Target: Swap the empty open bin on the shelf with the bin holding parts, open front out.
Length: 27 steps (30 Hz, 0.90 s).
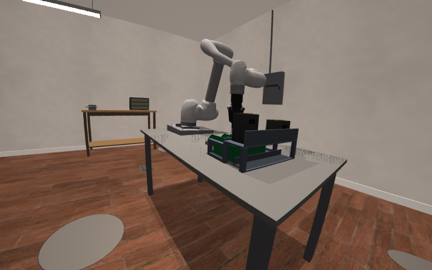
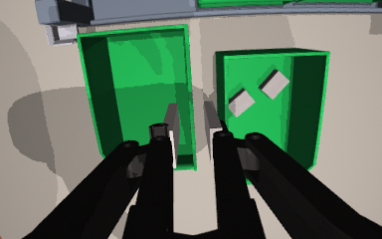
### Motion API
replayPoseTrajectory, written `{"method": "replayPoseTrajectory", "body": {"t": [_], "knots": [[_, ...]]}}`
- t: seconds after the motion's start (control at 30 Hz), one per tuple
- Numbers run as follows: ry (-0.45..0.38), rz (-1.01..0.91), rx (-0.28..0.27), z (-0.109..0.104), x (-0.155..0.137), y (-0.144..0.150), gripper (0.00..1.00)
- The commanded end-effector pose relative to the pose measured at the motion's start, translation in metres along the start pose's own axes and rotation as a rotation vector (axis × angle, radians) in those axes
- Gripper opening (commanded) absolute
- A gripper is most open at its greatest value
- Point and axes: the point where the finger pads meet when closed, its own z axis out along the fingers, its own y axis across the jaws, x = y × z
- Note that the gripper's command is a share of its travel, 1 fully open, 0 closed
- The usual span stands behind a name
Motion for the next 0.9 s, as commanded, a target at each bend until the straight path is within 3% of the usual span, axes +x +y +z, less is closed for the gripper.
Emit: {"method": "replayPoseTrajectory", "body": {"t": [0.0, 0.87], "knots": [[0.000, 0.000, 0.000, 0.0000, 0.0000, 0.0000, 0.24], [0.000, 0.000, 0.000, 0.0060, 0.0000, 0.0000, 0.24]]}}
